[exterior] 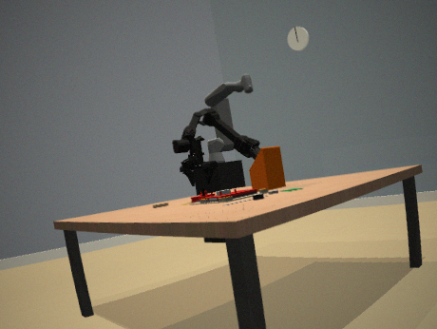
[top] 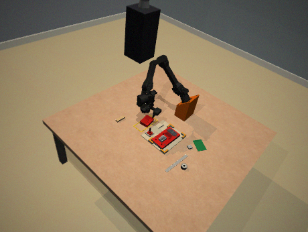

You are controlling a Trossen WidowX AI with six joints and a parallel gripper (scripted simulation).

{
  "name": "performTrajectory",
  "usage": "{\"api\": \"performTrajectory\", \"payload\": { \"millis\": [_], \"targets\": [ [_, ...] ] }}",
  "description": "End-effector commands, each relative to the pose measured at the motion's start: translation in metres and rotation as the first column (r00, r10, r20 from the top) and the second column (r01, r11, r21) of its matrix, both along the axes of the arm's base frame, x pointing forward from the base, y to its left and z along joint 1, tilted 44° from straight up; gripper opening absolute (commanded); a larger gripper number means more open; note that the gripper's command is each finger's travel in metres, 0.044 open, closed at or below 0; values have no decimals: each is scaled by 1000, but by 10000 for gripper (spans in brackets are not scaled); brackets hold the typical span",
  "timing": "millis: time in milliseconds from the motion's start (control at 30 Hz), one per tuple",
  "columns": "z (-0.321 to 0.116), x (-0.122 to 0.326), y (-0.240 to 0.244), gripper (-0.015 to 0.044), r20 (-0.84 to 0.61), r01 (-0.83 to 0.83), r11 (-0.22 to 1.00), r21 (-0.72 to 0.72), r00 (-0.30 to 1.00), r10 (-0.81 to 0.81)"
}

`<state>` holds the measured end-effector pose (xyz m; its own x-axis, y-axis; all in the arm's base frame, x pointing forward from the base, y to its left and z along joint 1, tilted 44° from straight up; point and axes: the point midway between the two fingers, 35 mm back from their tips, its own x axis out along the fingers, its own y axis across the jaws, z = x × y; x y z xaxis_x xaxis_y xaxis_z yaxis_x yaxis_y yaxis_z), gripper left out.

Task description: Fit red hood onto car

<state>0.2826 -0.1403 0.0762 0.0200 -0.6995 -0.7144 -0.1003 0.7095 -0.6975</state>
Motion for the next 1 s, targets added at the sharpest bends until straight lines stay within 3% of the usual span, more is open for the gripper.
{"api": "performTrajectory", "payload": {
  "millis": [0,967],
  "targets": [
    [-5,-1,-2,440,-13,0,1000,1,1000,0],
    [-17,-1,-15,440,-13,0,1000,1,1000,0]
  ]
}}
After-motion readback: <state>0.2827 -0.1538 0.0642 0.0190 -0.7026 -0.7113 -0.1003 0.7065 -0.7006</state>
